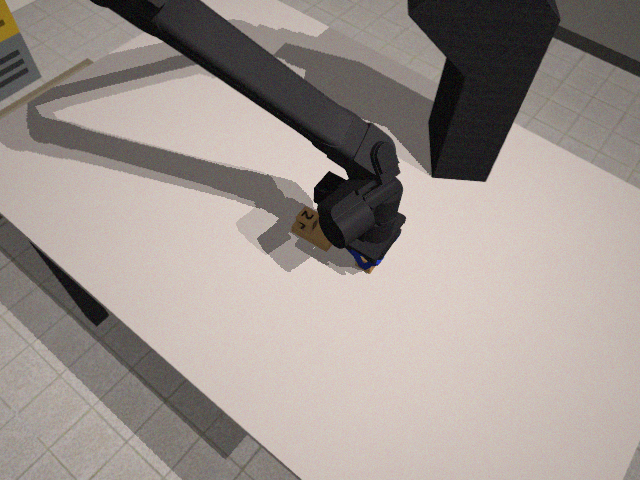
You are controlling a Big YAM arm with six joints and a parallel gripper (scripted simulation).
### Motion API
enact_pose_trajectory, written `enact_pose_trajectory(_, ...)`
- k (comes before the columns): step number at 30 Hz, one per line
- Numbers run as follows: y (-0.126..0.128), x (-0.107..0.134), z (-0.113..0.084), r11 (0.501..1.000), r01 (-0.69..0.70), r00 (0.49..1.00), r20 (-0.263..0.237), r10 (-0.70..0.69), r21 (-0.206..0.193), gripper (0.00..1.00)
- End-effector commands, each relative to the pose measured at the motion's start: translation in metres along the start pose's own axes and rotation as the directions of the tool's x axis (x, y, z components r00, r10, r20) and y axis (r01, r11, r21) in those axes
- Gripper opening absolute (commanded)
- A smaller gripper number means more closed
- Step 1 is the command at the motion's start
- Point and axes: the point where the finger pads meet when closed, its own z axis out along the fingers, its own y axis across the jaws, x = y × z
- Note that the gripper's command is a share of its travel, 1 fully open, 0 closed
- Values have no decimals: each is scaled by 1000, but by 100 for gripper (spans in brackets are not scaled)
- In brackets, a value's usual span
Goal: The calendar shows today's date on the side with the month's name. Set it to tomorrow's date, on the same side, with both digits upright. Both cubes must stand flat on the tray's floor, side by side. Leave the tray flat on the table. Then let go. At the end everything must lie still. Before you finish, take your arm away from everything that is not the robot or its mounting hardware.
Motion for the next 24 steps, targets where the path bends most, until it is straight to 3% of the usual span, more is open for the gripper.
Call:
enact_pose_trajectory(1, -2, -2, 5, 1000, 3, 1000, 5, -3, 4, 27)
enact_pose_trajectory(24, -4, -2, 7, 1000, 5, 1000, 4, -5, 9, 27)
